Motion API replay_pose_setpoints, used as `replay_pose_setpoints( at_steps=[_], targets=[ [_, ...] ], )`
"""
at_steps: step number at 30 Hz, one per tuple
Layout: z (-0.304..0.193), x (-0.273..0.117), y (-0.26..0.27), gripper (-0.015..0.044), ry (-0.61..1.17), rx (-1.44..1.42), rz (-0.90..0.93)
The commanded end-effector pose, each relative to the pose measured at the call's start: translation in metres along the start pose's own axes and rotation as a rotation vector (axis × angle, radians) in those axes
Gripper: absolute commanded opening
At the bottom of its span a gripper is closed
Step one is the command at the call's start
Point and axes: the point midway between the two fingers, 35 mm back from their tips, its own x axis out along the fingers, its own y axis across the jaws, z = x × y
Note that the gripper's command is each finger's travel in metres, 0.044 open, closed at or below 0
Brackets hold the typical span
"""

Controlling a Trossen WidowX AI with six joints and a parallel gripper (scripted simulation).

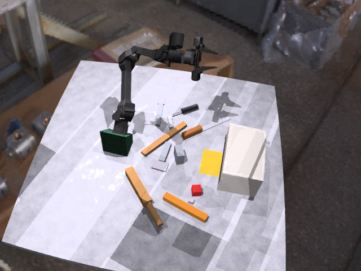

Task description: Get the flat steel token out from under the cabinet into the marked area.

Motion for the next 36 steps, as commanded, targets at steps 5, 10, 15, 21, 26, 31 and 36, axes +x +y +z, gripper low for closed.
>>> replay_pose_setpoints(
  at_steps=[5,10,15,21,26,31,36],
  targets=[
    [0.019,0.017,0.035,0.0270,-0.053,0.131,0.136],
    [0.036,0.025,0.067,0.0270,-0.092,0.218,0.261],
    [0.054,0.029,0.099,0.0270,-0.124,0.303,0.390],
    [0.077,0.030,0.140,0.0270,-0.149,0.406,0.565],
    [0.096,0.026,0.171,0.0270,-0.156,0.490,0.713],
    [0.114,0.018,0.200,0.0270,-0.148,0.572,0.862],
    [0.132,0.007,0.226,0.0270,-0.130,0.643,1.010]
  ],
)
